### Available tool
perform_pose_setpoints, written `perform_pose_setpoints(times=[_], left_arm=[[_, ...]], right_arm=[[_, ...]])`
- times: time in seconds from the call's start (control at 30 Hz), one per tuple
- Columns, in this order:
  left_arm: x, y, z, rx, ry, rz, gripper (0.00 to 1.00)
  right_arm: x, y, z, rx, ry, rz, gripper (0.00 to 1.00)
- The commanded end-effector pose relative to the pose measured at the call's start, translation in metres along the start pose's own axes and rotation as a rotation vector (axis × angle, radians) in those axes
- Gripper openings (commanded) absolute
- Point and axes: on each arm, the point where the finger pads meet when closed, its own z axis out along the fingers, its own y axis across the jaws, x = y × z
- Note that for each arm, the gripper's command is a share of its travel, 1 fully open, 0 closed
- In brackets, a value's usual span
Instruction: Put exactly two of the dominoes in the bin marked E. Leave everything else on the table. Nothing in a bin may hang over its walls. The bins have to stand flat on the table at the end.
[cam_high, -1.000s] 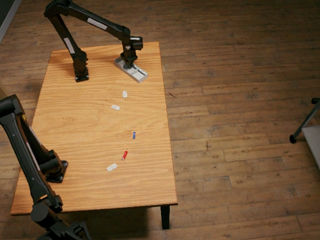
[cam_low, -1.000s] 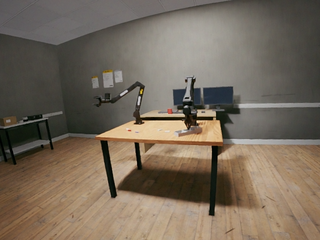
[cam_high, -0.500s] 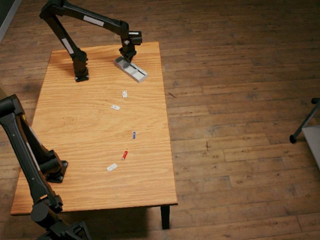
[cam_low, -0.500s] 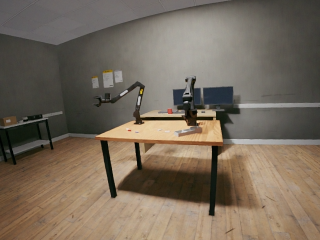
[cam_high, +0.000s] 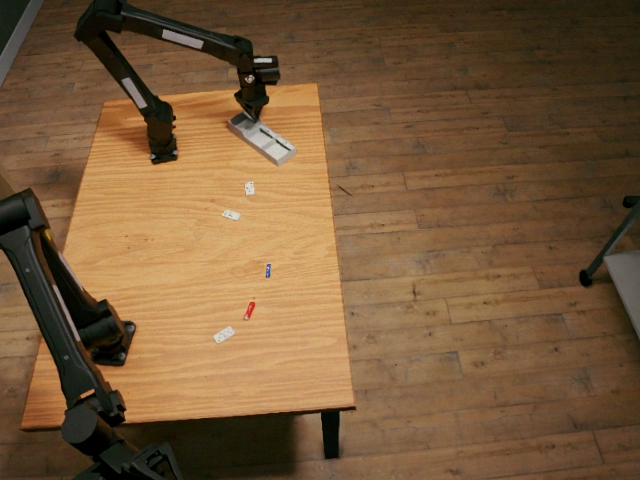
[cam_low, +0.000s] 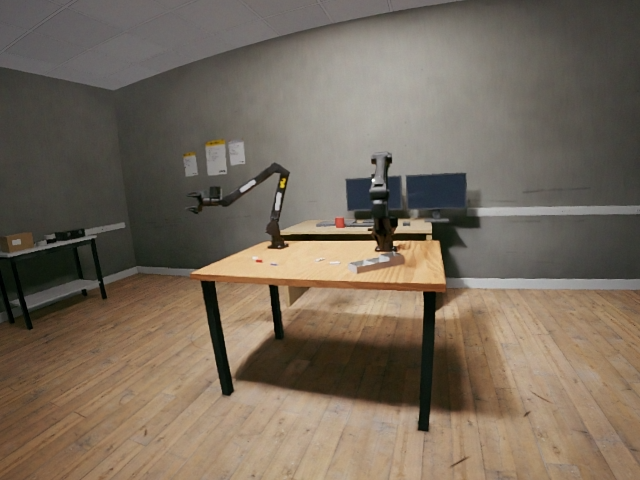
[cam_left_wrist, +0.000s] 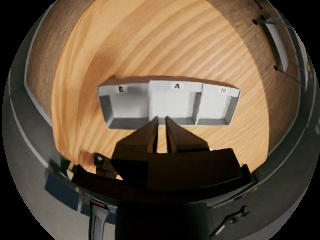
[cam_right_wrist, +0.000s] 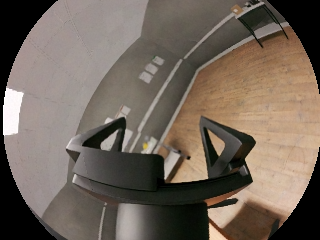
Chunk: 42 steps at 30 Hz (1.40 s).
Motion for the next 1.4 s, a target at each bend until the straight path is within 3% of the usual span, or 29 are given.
perform_pose_setpoints(times=[0.0, 0.37, 1.37], left_arm=[[0.004, 0.021, 0.000, -0.006, 0.010, 0.019, 0.09], [0.005, 0.065, 0.001, -0.003, 0.003, 0.019, 0.09], [0.008, 0.060, 0.006, -0.003, 0.003, 0.029, 0.09]], right_arm=[[-0.010, 0.006, 0.001, -0.010, -0.016, -0.010, 1.00], [-0.010, 0.006, 0.001, -0.010, -0.016, -0.010, 1.00], [-0.010, 0.006, 0.001, -0.010, -0.016, -0.010, 1.00]])
